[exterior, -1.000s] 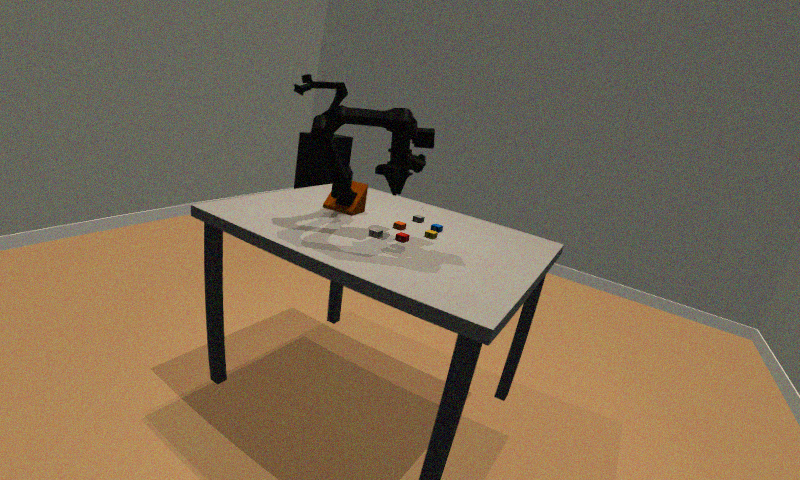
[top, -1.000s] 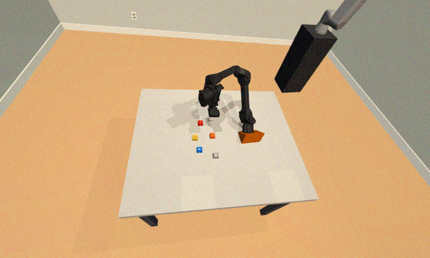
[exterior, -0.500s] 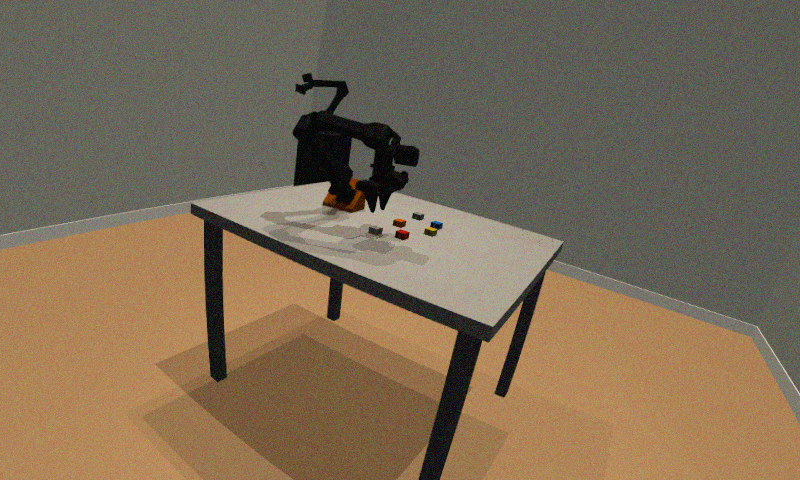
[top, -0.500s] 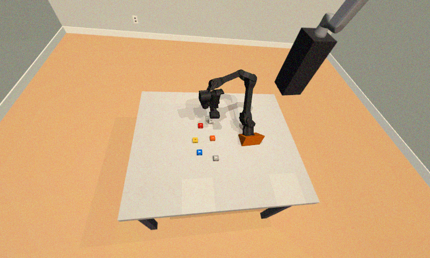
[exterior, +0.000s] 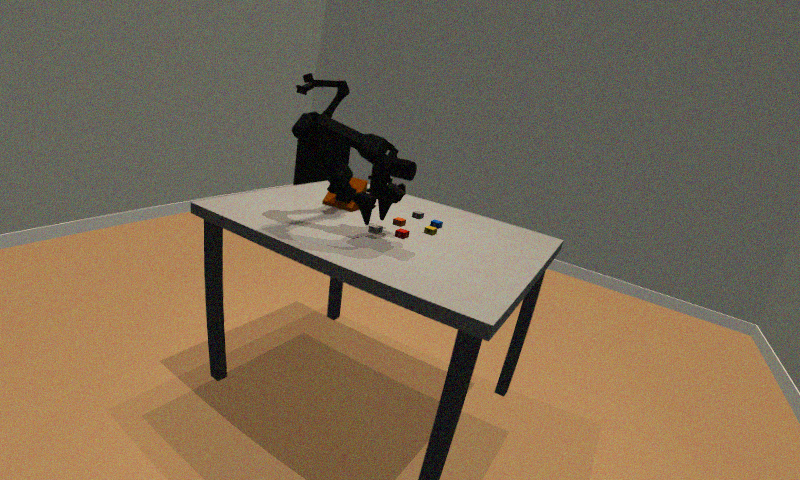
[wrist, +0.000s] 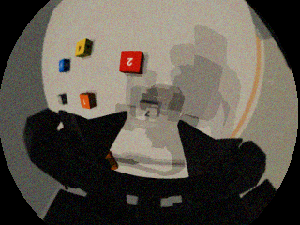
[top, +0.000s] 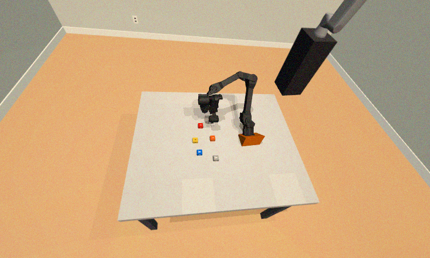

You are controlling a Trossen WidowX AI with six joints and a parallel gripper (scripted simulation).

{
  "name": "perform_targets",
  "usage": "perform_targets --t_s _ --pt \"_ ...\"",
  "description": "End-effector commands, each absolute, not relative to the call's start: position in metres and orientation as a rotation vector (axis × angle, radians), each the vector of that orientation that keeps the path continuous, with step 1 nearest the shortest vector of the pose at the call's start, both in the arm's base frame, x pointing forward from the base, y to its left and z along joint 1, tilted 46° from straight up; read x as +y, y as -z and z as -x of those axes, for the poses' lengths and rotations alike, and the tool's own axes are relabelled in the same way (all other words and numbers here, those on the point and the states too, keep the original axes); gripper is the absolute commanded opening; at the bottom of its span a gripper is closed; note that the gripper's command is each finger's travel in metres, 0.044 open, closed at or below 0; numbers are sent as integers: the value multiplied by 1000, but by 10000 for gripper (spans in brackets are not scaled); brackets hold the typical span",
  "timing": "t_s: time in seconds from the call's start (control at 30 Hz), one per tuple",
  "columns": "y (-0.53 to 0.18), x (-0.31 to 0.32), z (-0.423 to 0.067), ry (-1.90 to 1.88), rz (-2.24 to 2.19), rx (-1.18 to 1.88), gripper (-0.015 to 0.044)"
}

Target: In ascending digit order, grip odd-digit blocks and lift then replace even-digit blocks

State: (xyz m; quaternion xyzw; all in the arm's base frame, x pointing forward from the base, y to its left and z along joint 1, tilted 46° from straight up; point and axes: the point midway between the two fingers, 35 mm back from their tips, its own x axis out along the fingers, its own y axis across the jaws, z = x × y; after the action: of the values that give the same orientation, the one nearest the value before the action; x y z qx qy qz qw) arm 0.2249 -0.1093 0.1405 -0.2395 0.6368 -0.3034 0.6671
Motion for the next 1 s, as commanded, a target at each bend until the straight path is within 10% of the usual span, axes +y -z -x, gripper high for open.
perform_targets --t_s 0.0,0.43,0.77,0.97 --pt "-136 -114 -224 686 546 1438 400" --pt "-124 -128 -223 688 548 1438 400" --pt "-124 -128 -223 688 548 1438 137" --pt "-124 -128 -223 688 548 1438 120"
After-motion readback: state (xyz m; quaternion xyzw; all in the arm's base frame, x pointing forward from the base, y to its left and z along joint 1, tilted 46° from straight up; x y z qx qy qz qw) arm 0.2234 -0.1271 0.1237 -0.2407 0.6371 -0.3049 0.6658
